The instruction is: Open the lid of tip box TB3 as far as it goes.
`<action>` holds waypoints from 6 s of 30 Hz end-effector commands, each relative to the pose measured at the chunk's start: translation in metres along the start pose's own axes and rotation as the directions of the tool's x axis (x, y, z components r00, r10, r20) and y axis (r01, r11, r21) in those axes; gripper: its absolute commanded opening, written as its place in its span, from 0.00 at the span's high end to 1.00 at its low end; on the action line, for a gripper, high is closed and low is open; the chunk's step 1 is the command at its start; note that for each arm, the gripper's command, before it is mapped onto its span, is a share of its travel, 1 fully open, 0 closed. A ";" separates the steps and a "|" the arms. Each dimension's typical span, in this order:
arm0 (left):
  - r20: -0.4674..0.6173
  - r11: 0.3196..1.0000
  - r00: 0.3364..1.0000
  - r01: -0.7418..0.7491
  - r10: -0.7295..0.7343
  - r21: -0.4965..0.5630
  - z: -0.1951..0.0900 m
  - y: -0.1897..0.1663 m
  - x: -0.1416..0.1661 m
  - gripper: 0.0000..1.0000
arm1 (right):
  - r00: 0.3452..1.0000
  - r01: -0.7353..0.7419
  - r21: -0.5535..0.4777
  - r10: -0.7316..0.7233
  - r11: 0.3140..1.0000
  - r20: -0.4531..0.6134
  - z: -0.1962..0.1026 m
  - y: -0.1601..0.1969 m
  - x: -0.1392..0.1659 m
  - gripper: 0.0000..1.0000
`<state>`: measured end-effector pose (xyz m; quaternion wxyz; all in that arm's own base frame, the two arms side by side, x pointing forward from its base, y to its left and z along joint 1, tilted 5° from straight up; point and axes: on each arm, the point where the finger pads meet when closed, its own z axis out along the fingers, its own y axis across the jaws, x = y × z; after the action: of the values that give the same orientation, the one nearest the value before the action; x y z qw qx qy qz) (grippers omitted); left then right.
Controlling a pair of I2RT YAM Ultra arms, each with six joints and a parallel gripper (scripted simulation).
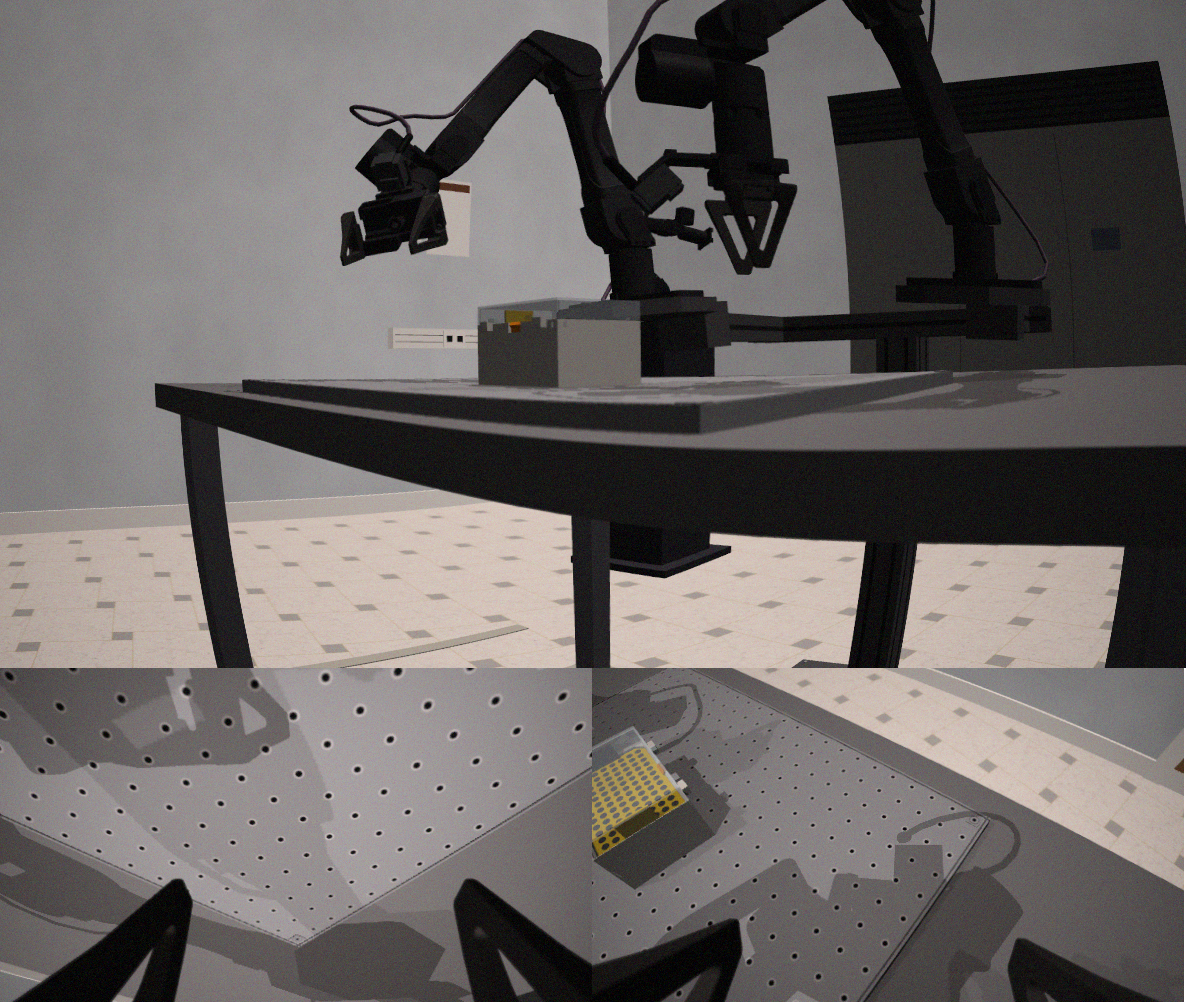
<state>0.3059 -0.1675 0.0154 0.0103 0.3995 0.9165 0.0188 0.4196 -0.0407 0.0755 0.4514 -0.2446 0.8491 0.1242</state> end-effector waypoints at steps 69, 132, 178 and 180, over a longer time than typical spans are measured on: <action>0.685 0.983 0.713 0.184 -0.150 0.024 -0.017 -0.039 -0.120 0.00 | 0.865 0.484 -0.571 -0.266 0.663 0.424 0.170 0.193 0.035 0.00; 0.986 0.784 0.073 0.616 -0.152 0.075 -0.029 -0.006 -0.160 0.57 | 0.870 0.477 -0.574 -0.263 0.666 0.417 0.172 0.198 0.036 0.16; 0.983 0.777 0.154 0.629 -0.095 -0.023 0.042 -0.022 -0.144 0.57 | 0.870 0.477 -0.574 -0.263 0.666 0.417 0.172 0.198 0.036 0.16; 0.984 0.776 0.152 0.631 -0.095 -0.023 0.041 -0.022 -0.143 0.57 | 0.870 0.477 -0.574 -0.263 0.666 0.417 0.172 0.198 0.036 0.16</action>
<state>0.3809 -0.2804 -0.0370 0.6426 0.0764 0.7622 -0.0171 0.4162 0.1898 -0.0586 0.4674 -0.5325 0.6087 0.3572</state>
